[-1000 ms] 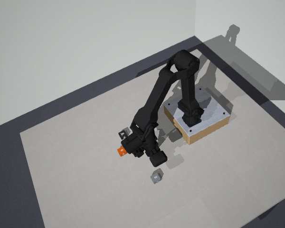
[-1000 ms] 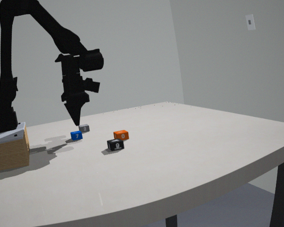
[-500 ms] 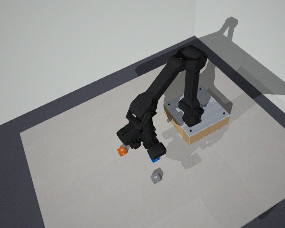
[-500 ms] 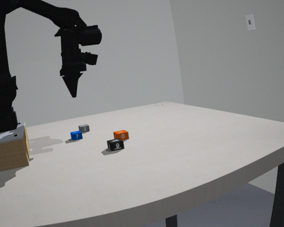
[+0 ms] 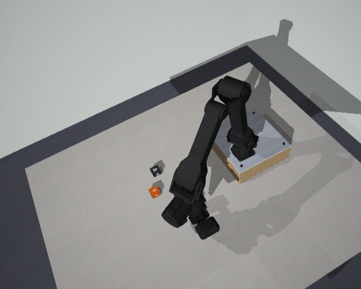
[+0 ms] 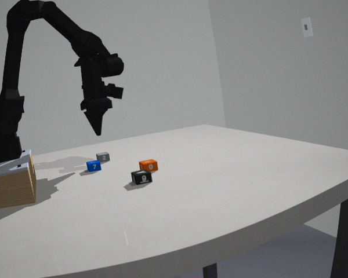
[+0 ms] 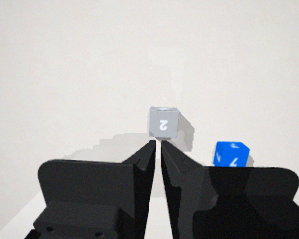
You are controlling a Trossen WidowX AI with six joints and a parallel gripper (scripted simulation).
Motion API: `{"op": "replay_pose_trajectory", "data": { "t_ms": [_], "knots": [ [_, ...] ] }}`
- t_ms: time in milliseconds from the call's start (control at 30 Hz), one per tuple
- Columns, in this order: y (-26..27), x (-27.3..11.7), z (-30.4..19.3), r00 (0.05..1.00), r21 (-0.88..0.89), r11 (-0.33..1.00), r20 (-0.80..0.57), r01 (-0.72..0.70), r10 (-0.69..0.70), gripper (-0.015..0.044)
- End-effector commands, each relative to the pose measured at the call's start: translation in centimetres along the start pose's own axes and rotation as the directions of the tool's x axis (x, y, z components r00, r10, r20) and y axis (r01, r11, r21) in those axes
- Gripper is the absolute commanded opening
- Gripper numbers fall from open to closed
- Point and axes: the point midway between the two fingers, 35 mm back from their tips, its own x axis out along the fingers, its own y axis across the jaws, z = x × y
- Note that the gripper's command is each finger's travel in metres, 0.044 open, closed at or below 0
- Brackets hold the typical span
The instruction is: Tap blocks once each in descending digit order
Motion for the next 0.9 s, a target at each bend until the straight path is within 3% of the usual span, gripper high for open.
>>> {"op": "replay_pose_trajectory", "data": {
  "t_ms": [0, 867],
  "knots": [
    [-0.3, 2.5, -0.7, 1.0, 0.004, 1.0, -0.019, 0.009, -0.009, 0.002],
    [-0.3, 5.5, -0.8, 1.0, 0.004, 1.0, -0.019, 0.01, -0.009, 0.002]
  ]
}}
